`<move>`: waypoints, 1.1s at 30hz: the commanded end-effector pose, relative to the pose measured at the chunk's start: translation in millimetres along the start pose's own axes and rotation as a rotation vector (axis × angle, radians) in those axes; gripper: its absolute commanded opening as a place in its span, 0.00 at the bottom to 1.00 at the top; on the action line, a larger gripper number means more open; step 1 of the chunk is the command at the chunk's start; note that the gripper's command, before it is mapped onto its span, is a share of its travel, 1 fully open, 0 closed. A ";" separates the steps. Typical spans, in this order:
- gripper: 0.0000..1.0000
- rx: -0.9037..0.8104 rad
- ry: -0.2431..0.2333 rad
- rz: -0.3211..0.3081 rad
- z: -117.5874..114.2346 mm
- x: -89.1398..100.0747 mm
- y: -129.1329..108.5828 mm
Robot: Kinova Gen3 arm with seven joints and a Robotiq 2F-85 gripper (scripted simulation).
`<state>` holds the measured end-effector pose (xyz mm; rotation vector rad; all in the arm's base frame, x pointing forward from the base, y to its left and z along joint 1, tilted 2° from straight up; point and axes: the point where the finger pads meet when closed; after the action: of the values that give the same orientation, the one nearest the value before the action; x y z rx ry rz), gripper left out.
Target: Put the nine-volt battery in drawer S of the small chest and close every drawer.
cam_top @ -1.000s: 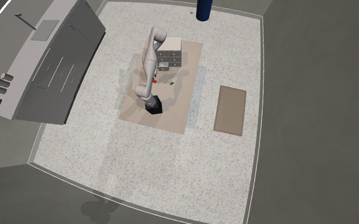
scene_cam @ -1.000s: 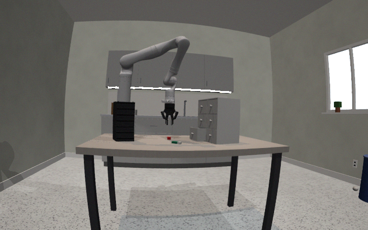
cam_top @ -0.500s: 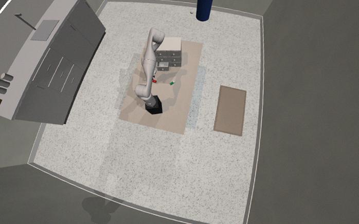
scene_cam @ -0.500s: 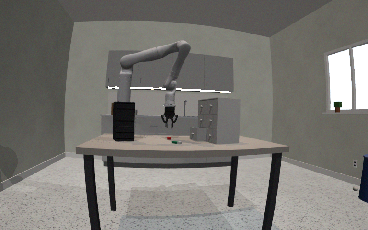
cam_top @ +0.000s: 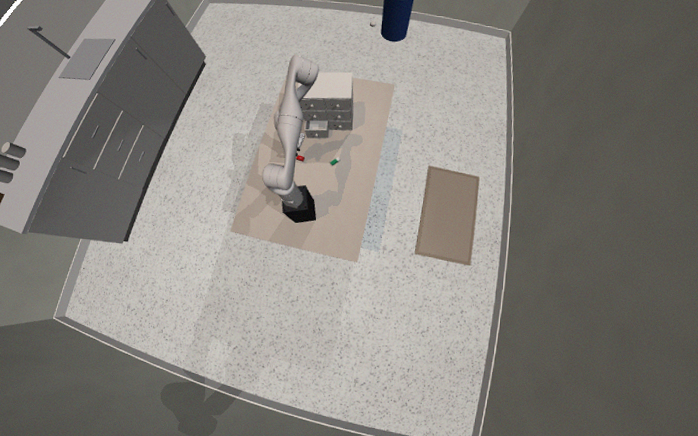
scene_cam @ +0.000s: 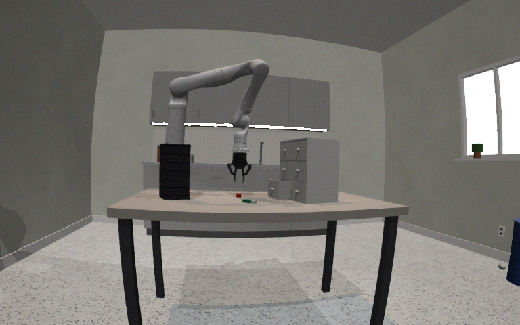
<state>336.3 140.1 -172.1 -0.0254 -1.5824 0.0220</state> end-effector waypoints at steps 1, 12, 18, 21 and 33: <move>0.33 0.001 -0.001 0.000 -0.2 0.3 0.4; 0.42 0.001 -0.001 0.000 -0.2 0.3 0.4; 0.42 0.001 -0.001 0.000 -0.2 0.3 0.4; 0.42 0.001 -0.001 0.000 -0.2 0.3 0.4; 0.42 0.001 -0.001 0.000 -0.3 0.1 0.4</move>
<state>336.1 140.3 -172.4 -0.0250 -1.5819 0.0224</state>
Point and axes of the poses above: the point where the finger pads meet when closed, its own x axis back along the fingers, its own z axis across the jaws, y = z × x, and after that the axes turned 4 degrees about x, right-handed
